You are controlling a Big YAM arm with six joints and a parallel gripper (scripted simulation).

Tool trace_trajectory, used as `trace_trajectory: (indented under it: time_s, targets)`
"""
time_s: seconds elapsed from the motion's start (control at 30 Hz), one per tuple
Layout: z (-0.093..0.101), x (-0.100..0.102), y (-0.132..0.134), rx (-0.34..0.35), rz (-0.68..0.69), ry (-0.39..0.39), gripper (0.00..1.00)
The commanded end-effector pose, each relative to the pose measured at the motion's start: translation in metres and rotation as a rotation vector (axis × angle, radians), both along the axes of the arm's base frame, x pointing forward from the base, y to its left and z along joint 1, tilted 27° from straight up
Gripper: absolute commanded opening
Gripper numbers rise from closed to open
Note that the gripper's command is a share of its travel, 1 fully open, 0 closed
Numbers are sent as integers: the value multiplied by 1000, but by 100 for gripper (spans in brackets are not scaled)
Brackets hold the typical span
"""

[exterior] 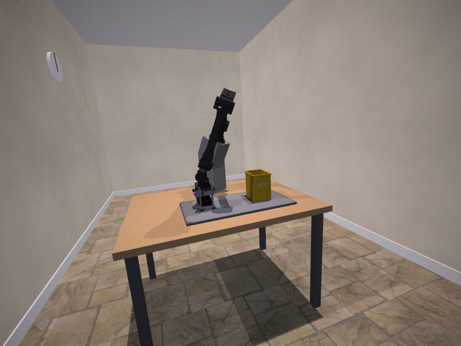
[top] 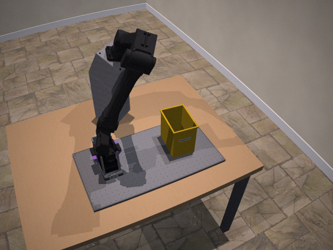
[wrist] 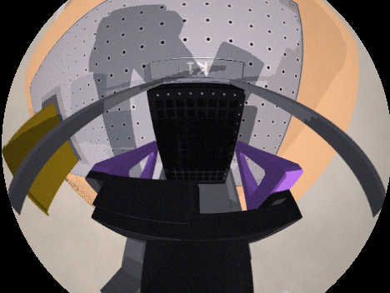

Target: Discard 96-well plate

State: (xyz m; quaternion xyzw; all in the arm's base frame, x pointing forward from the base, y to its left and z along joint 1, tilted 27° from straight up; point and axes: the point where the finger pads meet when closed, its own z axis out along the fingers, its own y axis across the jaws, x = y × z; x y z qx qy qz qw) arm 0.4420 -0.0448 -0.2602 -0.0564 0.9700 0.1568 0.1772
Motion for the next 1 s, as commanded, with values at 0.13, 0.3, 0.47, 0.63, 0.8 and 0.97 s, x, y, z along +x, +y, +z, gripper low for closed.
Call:
trace_trajectory:
  time_s: [0.13, 0.3, 0.47, 0.63, 0.8, 0.97]
  targets:
    - [9, 14, 3, -9, 8, -30, 0]
    - [9, 14, 3, -9, 8, -30, 0]
    - [9, 14, 3, -9, 8, -30, 0]
    - [9, 14, 3, -9, 8, -30, 0]
    - [9, 14, 3, -9, 8, -30, 0]
    - [9, 14, 3, -9, 8, -30, 0]
